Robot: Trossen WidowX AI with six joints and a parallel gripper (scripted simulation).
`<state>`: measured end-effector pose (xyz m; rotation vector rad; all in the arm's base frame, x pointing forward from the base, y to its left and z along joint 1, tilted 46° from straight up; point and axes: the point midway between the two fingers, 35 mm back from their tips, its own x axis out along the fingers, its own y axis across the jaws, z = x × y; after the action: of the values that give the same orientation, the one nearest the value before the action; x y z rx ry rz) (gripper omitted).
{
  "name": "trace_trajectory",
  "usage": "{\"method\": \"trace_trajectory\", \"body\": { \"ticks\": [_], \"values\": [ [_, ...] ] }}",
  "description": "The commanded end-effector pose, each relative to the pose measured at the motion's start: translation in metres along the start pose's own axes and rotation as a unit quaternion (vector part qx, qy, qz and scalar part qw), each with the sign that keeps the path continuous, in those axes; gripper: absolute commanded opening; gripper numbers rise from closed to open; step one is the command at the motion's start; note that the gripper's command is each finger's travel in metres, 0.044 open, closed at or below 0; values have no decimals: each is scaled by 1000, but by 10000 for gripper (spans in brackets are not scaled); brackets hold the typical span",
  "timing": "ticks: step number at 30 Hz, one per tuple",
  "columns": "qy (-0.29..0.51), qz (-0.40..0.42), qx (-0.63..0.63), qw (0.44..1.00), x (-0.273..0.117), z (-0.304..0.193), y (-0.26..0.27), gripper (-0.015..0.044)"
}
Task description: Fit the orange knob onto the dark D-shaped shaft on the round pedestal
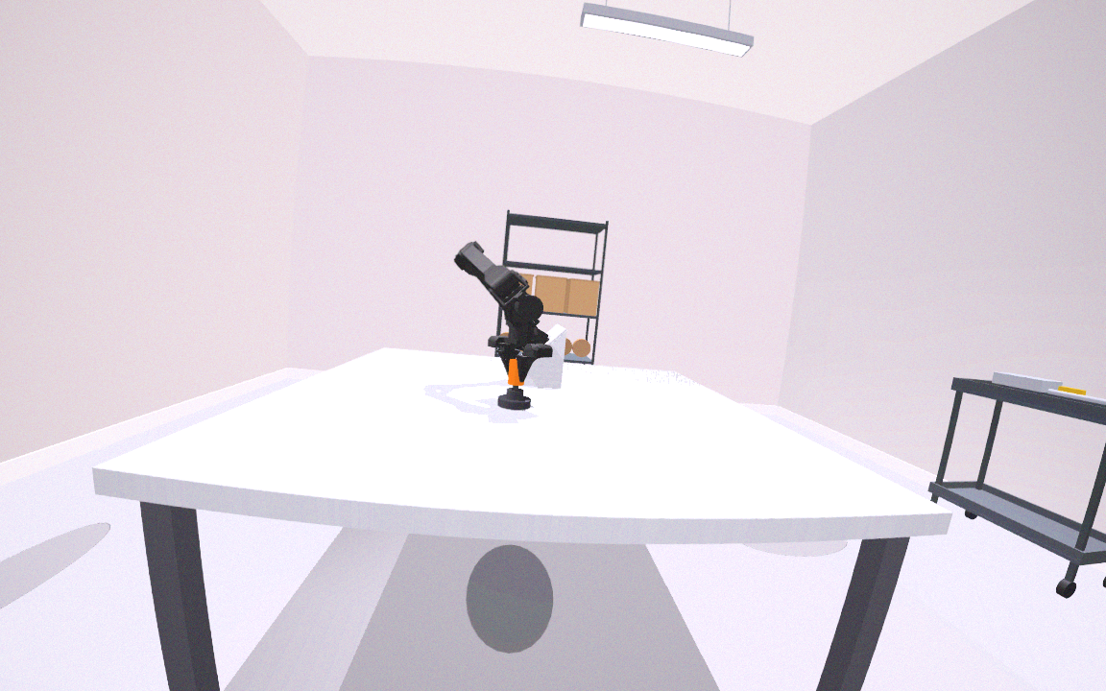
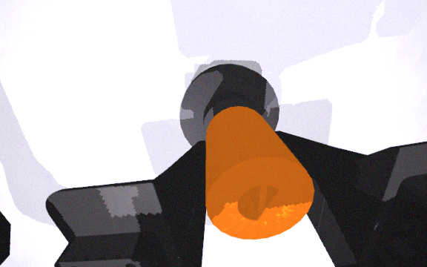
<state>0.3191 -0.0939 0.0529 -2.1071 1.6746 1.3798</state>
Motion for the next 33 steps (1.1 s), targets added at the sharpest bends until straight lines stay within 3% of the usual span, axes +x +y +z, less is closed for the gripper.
{"method": "trace_trajectory", "body": {
  "ticks": [1, 25, 33],
  "values": [
    [1, 0, 0, 1000, 1, 0, 1, 0],
    [1, -2, 5, 1000, 13, 0, 0, 0],
    [1, -2, 5, 1000, 13, 0, 0, 210]
  ]
}}
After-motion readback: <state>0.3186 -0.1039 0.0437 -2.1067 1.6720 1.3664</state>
